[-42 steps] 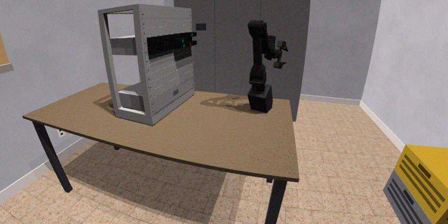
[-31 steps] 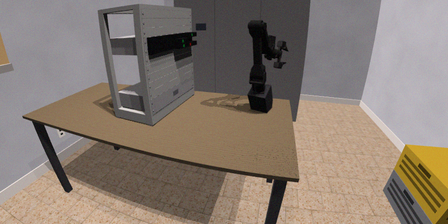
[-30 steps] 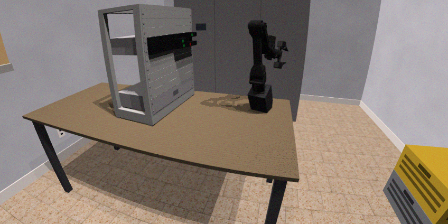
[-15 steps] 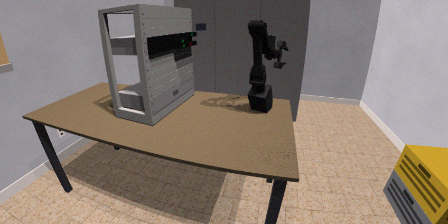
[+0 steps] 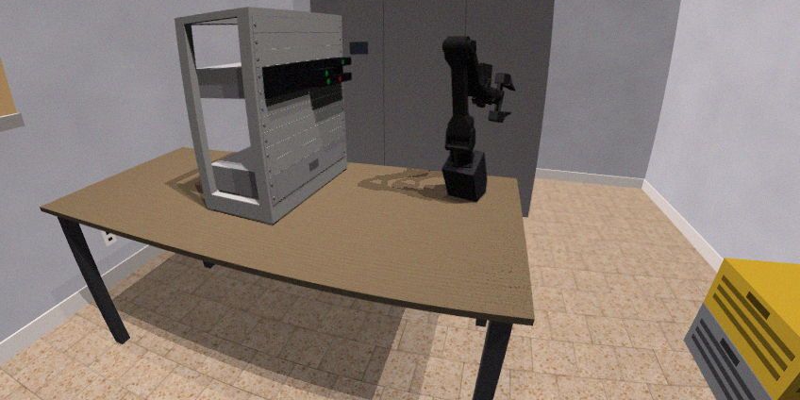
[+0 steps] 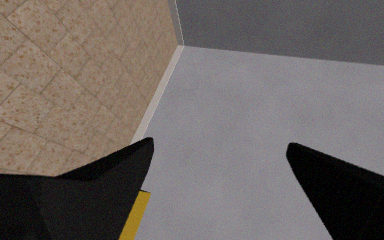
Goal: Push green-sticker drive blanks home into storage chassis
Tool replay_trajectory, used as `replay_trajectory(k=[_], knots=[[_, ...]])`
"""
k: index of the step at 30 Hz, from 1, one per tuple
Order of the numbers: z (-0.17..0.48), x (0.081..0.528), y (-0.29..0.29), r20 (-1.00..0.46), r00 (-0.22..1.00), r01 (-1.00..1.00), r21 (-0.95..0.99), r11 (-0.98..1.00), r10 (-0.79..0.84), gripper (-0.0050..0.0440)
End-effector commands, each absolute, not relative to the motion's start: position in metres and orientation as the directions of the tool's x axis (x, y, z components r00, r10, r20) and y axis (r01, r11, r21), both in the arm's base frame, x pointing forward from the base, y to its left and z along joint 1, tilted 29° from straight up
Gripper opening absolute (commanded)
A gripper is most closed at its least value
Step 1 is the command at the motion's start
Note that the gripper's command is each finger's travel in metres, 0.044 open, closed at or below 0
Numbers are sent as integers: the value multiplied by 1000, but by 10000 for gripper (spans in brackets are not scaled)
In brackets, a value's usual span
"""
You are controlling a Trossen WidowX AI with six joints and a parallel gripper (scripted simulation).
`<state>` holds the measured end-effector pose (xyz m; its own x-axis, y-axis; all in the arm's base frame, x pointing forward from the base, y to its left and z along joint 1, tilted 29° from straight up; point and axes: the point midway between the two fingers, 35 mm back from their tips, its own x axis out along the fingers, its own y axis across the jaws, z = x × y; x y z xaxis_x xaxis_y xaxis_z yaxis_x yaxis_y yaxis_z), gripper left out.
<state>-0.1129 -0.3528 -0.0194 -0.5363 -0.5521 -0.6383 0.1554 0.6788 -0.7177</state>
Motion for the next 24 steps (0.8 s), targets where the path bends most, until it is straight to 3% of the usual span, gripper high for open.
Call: replay_trajectory(k=[1,24], knots=[[-13,-113,-358,-626,-537,156,-733,663,-566,440],[-6,-103,-363,-622,-497,223,-766,603,-605,440]])
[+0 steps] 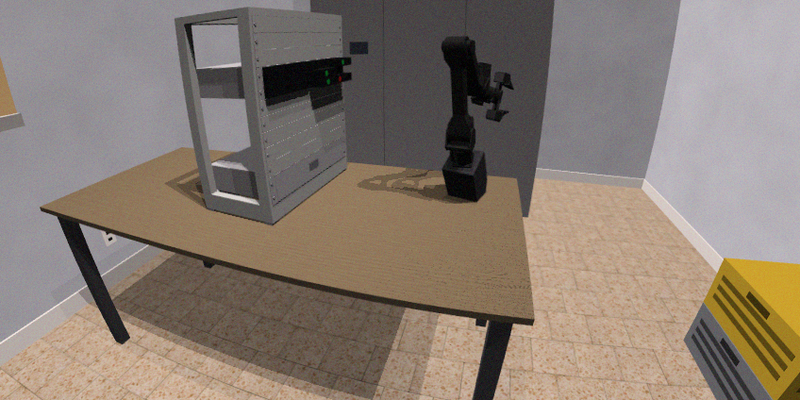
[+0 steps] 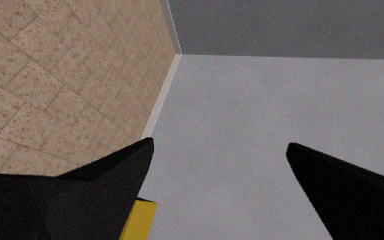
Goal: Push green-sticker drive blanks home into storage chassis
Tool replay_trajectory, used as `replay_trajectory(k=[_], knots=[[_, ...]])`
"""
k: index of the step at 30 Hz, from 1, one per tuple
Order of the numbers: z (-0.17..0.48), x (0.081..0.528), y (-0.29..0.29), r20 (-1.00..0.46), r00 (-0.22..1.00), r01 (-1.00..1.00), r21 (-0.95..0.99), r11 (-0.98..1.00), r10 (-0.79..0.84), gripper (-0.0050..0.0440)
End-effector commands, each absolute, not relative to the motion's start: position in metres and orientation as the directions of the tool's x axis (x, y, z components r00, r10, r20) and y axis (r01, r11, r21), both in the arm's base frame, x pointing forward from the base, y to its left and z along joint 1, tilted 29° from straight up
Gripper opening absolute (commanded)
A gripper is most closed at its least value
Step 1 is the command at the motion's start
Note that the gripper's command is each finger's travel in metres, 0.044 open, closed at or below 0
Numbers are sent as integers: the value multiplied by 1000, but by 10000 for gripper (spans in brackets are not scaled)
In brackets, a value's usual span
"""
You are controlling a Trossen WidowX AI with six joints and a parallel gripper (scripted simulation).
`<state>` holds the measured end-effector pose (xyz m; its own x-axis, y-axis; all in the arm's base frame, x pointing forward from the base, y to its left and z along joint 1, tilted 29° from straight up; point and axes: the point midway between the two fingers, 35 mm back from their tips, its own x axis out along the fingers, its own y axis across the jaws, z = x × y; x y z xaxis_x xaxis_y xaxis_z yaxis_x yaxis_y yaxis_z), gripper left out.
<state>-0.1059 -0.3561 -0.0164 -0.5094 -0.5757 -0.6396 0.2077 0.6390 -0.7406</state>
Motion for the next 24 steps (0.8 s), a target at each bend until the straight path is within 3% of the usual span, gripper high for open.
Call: replay_trajectory(k=[1,24], knots=[[-6,-103,-363,-622,-497,223,-766,603,-605,440],[15,-70,-375,-599,-367,440,-786,435,-712,440]])
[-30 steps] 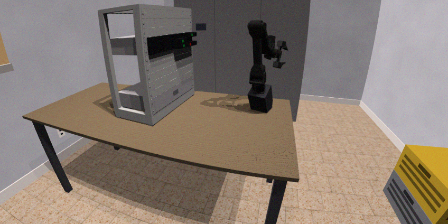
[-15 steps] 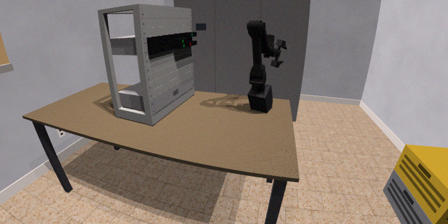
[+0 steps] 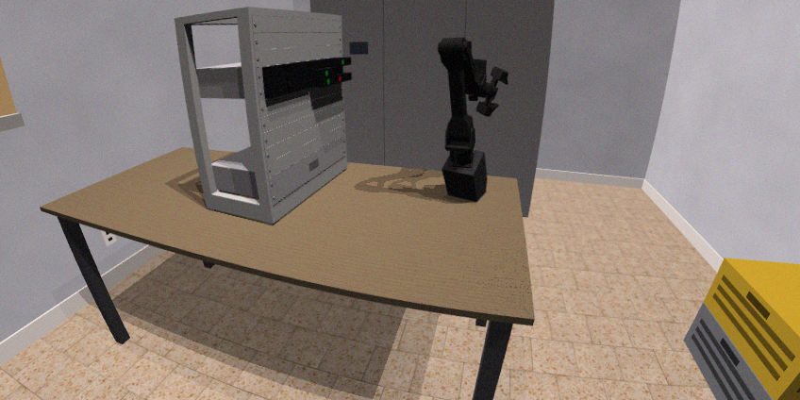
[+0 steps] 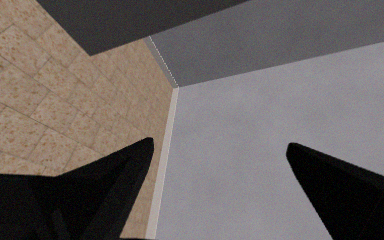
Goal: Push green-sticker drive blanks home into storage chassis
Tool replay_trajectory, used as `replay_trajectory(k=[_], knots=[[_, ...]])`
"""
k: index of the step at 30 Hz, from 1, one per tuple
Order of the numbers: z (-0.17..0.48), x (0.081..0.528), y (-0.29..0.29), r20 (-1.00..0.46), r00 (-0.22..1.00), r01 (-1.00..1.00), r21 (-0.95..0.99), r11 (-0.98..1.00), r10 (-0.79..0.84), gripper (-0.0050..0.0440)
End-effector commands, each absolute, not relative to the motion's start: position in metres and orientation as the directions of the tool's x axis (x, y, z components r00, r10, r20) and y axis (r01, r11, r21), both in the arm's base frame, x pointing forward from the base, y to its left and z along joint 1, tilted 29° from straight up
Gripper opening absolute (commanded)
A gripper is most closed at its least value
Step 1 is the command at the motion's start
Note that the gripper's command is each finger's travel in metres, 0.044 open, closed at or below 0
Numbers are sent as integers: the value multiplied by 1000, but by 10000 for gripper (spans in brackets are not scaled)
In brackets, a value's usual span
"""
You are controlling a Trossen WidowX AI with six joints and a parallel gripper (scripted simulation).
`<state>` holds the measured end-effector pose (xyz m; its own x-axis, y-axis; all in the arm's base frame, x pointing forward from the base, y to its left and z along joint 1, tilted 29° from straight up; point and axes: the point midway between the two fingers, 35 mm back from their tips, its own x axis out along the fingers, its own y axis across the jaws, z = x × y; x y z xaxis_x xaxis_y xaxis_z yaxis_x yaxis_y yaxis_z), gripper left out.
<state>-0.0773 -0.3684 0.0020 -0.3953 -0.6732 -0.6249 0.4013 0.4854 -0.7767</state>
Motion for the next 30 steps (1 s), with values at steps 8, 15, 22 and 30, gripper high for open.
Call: replay_trajectory(k=[8,15,22,30], knots=[[29,-49,-381,-578,-281,573,-742,349,-766,440],[39,-34,-383,-559,-217,663,-686,299,-800,440],[56,-10,-385,-525,-115,789,-564,244,-843,440],[71,12,-384,-489,-16,881,-419,219,-872,440]])
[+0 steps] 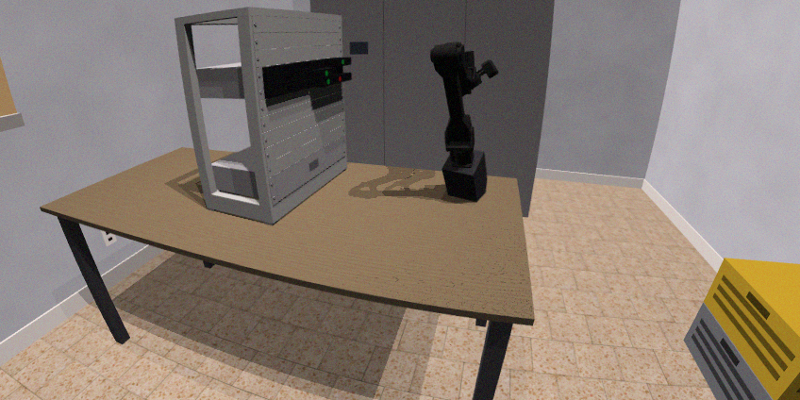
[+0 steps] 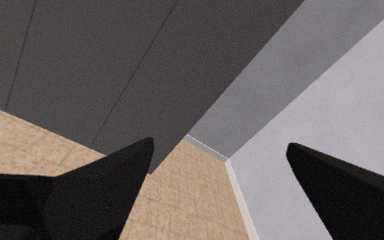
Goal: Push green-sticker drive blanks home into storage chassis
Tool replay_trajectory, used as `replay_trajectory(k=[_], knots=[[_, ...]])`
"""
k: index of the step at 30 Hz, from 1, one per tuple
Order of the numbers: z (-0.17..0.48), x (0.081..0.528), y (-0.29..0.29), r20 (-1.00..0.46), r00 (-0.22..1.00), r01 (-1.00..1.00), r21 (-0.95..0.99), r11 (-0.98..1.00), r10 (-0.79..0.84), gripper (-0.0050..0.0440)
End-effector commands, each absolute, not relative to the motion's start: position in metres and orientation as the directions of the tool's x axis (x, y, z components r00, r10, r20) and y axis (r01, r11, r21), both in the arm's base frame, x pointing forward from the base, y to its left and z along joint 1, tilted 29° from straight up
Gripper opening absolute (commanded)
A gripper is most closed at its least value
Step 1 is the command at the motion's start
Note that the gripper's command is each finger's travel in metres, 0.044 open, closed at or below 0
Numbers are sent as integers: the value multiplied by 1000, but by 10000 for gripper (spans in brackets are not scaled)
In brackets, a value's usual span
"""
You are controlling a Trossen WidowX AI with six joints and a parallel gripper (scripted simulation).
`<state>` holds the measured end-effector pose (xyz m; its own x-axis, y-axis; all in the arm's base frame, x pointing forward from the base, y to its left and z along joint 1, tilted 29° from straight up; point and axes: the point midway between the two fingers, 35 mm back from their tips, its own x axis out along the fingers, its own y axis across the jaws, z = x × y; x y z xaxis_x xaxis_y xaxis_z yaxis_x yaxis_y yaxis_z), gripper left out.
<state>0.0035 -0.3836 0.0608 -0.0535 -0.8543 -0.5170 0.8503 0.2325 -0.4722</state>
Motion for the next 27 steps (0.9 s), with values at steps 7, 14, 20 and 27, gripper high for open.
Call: replay_trajectory(k=[7,14,20,27], knots=[[91,40,-380,-438,109,954,-208,219,-892,440],[112,69,-371,-379,241,968,32,247,-894,440],[124,85,-364,-342,317,947,174,272,-885,440],[143,108,-351,-285,429,872,379,310,-857,440]])
